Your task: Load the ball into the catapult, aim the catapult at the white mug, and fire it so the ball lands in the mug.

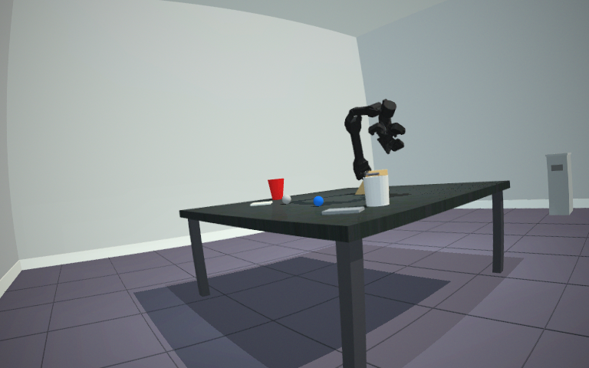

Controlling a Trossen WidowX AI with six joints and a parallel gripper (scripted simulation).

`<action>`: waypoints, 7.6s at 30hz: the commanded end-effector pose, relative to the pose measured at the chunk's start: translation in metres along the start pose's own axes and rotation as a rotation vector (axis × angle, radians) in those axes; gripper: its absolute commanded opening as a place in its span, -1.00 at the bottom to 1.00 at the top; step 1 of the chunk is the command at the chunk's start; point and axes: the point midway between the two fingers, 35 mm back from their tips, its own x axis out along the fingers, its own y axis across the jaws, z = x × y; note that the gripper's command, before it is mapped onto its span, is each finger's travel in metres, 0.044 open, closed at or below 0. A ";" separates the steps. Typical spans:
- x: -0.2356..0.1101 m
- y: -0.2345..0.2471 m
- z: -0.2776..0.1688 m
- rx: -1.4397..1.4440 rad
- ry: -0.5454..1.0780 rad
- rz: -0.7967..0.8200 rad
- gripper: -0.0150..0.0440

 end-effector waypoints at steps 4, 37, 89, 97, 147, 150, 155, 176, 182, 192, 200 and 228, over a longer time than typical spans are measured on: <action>-0.005 0.030 -0.013 -0.194 0.085 0.014 -0.49; -0.046 0.137 -0.111 -1.210 0.577 0.120 -0.49; 0.005 0.178 -0.141 -1.346 0.648 0.140 -0.49; 0.015 0.184 -0.146 -1.346 0.647 0.140 -0.49; -0.023 0.141 -0.030 -0.854 0.349 0.077 1.00; -0.019 0.130 -0.022 -0.761 0.302 0.070 1.00; -0.014 0.111 -0.009 -0.605 0.228 0.058 1.00; 0.004 0.009 0.020 -0.025 -0.012 0.015 1.00; 0.007 -0.029 0.025 0.163 -0.090 -0.006 1.00; 0.010 -0.096 0.024 0.473 -0.220 -0.045 1.00; 0.011 -0.154 0.013 0.716 -0.325 -0.082 1.00; 0.002 -0.153 0.005 0.753 -0.345 -0.084 1.00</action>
